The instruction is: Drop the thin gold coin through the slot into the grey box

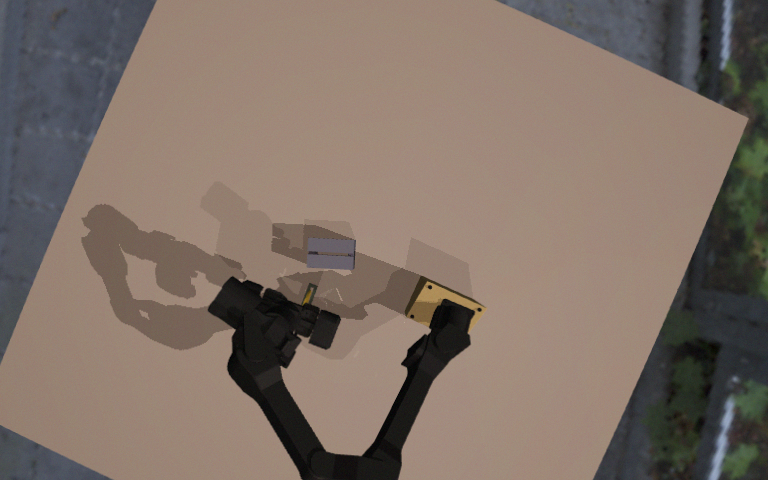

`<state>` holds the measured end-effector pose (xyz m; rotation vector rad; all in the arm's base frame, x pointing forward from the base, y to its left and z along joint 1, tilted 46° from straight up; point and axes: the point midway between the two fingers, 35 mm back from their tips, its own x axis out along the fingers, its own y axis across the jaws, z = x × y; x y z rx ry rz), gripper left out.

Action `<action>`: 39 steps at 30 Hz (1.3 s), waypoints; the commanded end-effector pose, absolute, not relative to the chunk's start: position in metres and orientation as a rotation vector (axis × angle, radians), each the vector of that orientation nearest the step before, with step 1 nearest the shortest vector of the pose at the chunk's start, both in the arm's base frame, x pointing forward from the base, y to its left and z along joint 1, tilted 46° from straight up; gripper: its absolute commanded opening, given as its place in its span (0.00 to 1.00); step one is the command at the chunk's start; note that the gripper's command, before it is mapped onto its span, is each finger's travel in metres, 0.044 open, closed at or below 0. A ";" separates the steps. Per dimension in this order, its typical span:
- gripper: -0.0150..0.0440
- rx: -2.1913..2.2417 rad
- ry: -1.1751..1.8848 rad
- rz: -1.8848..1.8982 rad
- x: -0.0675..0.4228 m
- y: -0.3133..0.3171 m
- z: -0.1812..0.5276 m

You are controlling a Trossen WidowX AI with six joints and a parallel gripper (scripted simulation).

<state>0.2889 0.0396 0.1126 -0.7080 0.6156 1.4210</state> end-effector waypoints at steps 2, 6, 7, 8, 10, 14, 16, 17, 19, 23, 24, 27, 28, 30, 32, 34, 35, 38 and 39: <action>0.53 -0.651 0.556 1.462 0.283 0.040 0.107; 0.53 -0.651 0.556 1.462 0.281 0.041 0.108; 0.53 -0.651 0.556 1.462 0.281 0.043 0.106; 0.53 -0.651 0.556 1.462 0.282 0.049 0.100; 0.53 -0.650 0.555 1.462 0.282 0.064 0.085; 0.53 -0.650 0.554 1.462 0.282 0.066 0.084; 0.53 -0.650 0.554 1.462 0.282 0.070 0.080; 0.53 -0.650 0.554 1.462 0.283 0.074 0.076; 0.53 -0.650 0.554 1.462 0.283 0.077 0.073; 0.53 -0.650 0.554 1.462 0.283 0.079 0.071; 0.53 -0.650 0.554 1.462 0.283 0.080 0.070; 0.53 -0.651 0.555 1.462 0.284 0.083 0.067; 0.53 -0.651 0.555 1.462 0.284 0.084 0.066; 0.53 -0.651 0.555 1.462 0.284 0.087 0.063; 0.53 -0.651 0.555 1.462 0.285 0.089 0.061; 0.53 -0.651 0.555 1.462 0.285 0.091 0.059; 0.53 -0.652 0.555 1.462 0.285 0.092 0.058; 0.53 -0.652 0.555 1.461 0.285 0.096 0.054; 0.53 -0.652 0.555 1.461 0.285 0.097 0.053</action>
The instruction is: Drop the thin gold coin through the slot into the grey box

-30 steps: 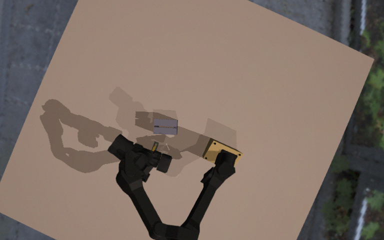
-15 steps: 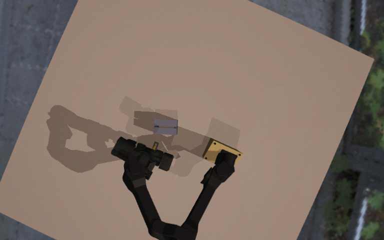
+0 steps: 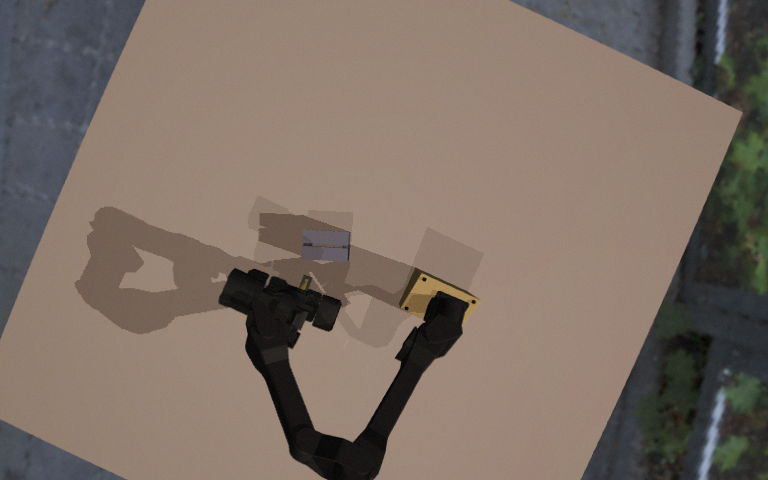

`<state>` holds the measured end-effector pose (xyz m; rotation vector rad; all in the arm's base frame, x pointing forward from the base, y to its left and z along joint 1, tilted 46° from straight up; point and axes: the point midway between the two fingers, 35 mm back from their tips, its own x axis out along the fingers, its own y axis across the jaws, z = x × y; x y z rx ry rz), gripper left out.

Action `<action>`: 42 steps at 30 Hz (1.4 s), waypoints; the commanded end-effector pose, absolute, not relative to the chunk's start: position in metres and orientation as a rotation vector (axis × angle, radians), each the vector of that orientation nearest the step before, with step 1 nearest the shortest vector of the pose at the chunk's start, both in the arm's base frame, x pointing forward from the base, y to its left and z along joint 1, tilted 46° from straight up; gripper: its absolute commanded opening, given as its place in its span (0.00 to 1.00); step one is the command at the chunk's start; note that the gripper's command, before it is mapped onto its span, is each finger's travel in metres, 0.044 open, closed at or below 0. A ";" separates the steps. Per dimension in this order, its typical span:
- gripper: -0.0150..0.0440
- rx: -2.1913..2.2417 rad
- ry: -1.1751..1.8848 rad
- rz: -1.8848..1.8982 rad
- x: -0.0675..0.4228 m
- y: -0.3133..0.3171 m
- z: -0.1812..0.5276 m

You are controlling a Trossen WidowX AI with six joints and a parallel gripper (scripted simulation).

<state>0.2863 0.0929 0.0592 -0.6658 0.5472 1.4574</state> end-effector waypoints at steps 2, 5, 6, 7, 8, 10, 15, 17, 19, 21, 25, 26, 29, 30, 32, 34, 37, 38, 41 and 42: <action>0.53 -0.651 0.555 1.461 0.286 0.099 0.051; 0.53 -0.651 0.555 1.462 0.286 0.103 0.048; 0.53 -0.651 0.555 1.462 0.286 0.104 0.046; 0.53 -0.651 0.555 1.462 0.286 0.105 0.045; 0.53 -0.651 0.555 1.462 0.286 0.106 0.044; 0.53 -0.651 0.554 1.462 0.286 0.109 0.042; 0.53 -0.650 0.553 1.462 0.285 0.115 0.037; 0.53 -0.649 0.553 1.462 0.285 0.117 0.035; 0.53 -0.649 0.552 1.462 0.285 0.119 0.033; 0.53 -0.648 0.552 1.462 0.285 0.121 0.031; 0.44 -0.648 0.552 1.462 0.285 0.122 0.031; 0.39 -0.648 0.552 1.462 0.285 0.122 0.031; 0.26 -0.648 0.552 1.462 0.285 0.122 0.031; 0.25 -0.648 0.552 1.462 0.285 0.122 0.031; 0.25 -0.648 0.552 1.462 0.285 0.122 0.031; 0.25 -0.648 0.552 1.462 0.285 0.122 0.031; 0.25 -0.648 0.552 1.462 0.285 0.122 0.031; 0.25 -0.648 0.552 1.462 0.285 0.122 0.031; 0.25 -0.649 0.553 1.462 0.285 0.119 0.033; 0.25 -0.650 0.553 1.462 0.285 0.118 0.034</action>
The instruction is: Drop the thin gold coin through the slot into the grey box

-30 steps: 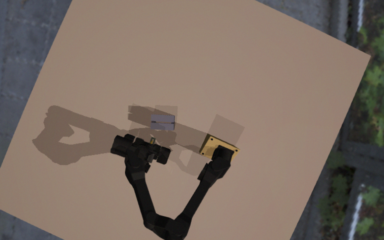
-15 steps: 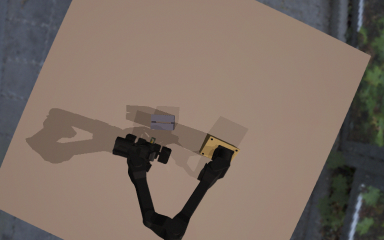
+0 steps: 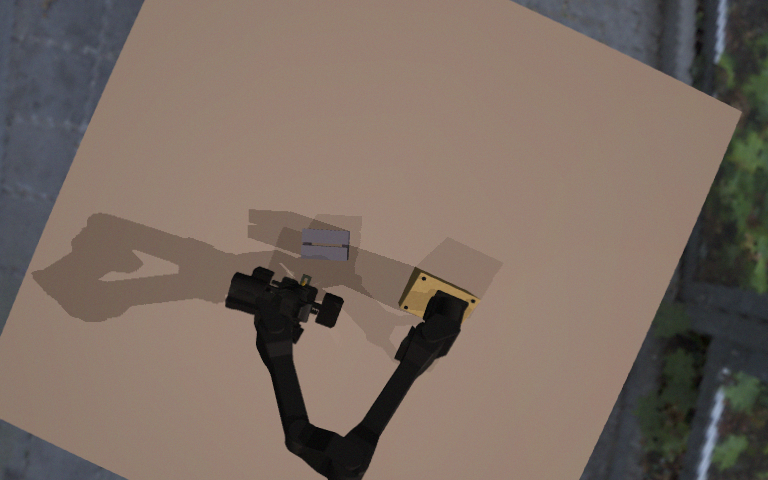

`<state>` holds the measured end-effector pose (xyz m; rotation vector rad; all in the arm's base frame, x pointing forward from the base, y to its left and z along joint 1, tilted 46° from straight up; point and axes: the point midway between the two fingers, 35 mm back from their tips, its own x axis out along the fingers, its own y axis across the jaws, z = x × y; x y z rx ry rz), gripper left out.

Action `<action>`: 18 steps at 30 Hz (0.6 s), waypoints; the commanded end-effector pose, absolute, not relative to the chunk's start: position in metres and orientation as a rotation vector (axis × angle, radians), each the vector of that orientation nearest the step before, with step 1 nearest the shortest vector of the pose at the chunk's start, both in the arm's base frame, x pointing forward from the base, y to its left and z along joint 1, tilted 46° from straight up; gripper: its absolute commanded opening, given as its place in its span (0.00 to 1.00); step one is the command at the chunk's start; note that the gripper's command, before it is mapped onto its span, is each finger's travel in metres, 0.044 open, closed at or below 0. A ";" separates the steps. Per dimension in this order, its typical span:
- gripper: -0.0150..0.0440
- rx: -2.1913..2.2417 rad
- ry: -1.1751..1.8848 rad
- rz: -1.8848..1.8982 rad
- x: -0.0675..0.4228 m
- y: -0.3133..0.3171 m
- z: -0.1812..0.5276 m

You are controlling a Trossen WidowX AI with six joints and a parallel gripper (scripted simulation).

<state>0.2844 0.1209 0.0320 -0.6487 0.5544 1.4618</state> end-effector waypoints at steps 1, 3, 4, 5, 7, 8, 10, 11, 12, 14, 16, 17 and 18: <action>0.25 -0.650 0.554 1.462 0.286 0.116 0.036; 0.25 -0.651 0.555 1.461 0.286 0.112 0.039; 0.25 -0.652 0.555 1.461 0.287 0.110 0.040; 0.25 -0.652 0.556 1.461 0.287 0.108 0.042; 0.25 -0.653 0.557 1.461 0.287 0.104 0.045; 0.25 -0.653 0.557 1.461 0.287 0.103 0.047; 0.25 -0.654 0.558 1.460 0.287 0.099 0.050; 0.25 -0.654 0.558 1.460 0.288 0.097 0.052; 0.25 -0.655 0.558 1.460 0.288 0.095 0.053; 0.25 -0.655 0.559 1.460 0.288 0.091 0.057; 0.25 -0.655 0.559 1.460 0.287 0.088 0.060; 0.25 -0.655 0.559 1.460 0.287 0.086 0.062; 0.25 -0.655 0.559 1.460 0.287 0.084 0.064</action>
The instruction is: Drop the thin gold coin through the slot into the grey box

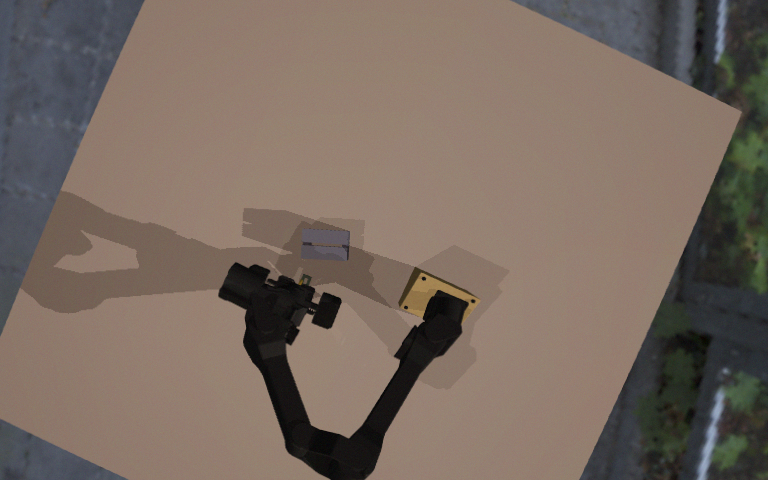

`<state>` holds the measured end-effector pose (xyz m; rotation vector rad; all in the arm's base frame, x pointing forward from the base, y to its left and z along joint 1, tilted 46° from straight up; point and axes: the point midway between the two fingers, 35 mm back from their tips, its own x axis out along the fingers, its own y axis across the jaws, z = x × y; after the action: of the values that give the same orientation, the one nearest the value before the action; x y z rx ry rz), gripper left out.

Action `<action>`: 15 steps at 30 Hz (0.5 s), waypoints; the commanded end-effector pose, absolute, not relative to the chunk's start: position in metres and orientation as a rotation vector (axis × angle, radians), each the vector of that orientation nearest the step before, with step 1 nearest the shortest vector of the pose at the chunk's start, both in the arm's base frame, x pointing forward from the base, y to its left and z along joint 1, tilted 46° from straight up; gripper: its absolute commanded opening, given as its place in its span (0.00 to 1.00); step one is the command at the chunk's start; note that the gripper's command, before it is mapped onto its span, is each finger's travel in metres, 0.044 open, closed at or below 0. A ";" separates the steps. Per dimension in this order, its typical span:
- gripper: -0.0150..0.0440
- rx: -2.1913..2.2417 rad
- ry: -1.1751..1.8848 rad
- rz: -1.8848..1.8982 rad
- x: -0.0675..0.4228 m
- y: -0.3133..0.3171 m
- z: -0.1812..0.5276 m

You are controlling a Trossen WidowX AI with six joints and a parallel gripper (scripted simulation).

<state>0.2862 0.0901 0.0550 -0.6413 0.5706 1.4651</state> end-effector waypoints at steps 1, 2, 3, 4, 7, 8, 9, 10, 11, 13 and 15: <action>0.25 -0.655 0.559 1.460 0.287 0.082 0.065; 0.25 -0.655 0.559 1.460 0.287 0.081 0.067; 0.25 -0.655 0.559 1.460 0.287 0.079 0.069; 0.25 -0.655 0.559 1.460 0.287 0.077 0.071; 0.25 -0.654 0.559 1.461 0.286 0.072 0.076; 0.25 -0.654 0.559 1.461 0.285 0.070 0.078; 0.25 -0.654 0.559 1.461 0.285 0.068 0.080; 0.25 -0.654 0.558 1.461 0.285 0.066 0.082; 0.25 -0.653 0.558 1.461 0.284 0.065 0.084; 0.25 -0.653 0.557 1.461 0.284 0.061 0.088; 0.25 -0.652 0.556 1.462 0.283 0.058 0.092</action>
<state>0.2831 0.0637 0.0827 -0.6365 0.5658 1.4661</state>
